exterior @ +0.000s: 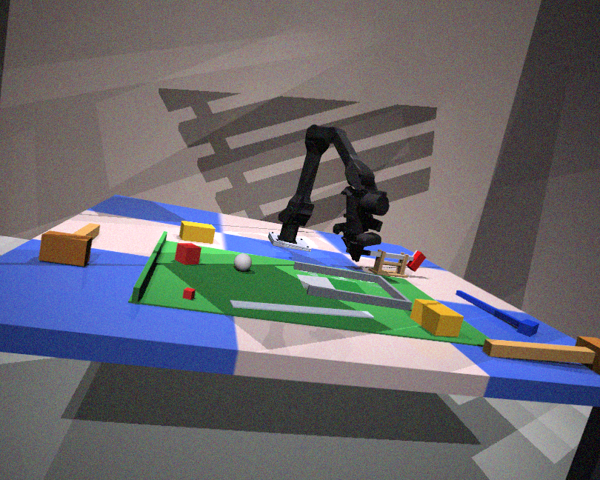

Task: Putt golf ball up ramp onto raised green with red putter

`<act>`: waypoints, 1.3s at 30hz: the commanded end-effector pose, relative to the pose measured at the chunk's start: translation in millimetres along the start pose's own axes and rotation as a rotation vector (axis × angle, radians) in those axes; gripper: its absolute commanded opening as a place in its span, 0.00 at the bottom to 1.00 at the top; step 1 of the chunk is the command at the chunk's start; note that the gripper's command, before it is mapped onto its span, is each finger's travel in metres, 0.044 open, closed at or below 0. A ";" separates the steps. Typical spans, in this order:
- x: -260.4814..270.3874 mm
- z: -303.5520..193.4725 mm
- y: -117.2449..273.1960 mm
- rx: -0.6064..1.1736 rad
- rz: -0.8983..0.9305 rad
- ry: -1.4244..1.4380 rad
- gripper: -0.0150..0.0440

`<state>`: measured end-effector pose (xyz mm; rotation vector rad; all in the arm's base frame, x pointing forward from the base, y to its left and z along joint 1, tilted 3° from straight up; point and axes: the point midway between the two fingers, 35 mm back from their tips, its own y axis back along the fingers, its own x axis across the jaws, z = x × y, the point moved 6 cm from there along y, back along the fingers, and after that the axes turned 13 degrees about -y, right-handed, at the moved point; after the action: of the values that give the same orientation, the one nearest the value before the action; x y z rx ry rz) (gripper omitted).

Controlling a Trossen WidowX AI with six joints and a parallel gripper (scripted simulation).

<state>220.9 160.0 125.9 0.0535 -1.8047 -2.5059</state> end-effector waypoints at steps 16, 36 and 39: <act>-1.4 17.2 57.2 0.000 -0.001 0.000 0.25; -17.5 -4.1 101.2 0.035 -0.061 -0.135 0.25; -25.3 -16.4 106.0 0.044 -0.076 -0.206 0.25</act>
<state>241.7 123.0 220.0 -0.0793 -1.9310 -2.5796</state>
